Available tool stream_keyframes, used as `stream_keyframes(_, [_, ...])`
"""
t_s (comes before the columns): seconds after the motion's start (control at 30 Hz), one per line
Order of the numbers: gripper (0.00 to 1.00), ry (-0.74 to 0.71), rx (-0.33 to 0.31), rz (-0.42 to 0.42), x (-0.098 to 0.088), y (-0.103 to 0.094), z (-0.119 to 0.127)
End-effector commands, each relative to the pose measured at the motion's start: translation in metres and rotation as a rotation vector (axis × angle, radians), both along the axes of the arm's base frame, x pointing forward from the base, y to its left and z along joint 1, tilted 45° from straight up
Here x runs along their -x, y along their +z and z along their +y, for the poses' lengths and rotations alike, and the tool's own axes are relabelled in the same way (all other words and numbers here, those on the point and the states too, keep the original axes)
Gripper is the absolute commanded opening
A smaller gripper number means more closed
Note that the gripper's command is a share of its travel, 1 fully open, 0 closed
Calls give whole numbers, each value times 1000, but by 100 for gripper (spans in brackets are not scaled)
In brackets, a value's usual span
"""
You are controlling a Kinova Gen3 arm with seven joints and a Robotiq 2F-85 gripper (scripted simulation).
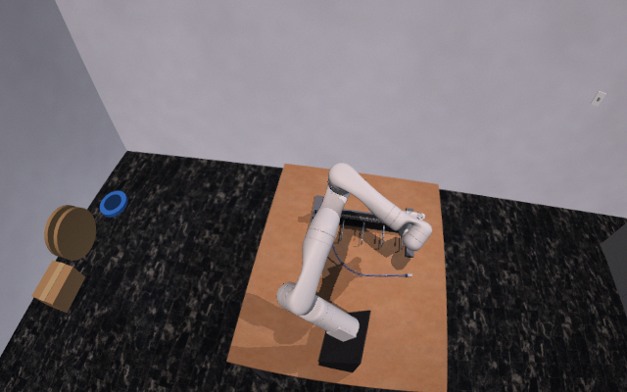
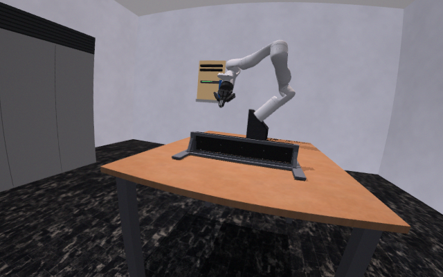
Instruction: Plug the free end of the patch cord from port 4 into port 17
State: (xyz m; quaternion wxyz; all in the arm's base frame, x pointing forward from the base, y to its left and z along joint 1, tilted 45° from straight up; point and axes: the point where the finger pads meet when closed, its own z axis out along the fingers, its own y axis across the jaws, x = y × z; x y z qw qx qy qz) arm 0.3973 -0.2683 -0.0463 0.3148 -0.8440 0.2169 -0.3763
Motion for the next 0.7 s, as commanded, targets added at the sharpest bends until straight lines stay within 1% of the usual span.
stream_keyframes(0.0, [0, -5, -7, -2, -3, -2, 0])
stream_keyframes(0.07, [0, -5, -7, -3, -8, -5, 2])
stream_keyframes(0.17, [0, -5, -7, -3, -21, -13, 8])
stream_keyframes(0.23, [0, -5, -7, -3, -21, -13, 8])
stream_keyframes(0.57, [0, -6, -8, -4, -84, -54, 38])
stream_keyframes(0.67, [0, -6, -8, -4, -98, -64, 45])
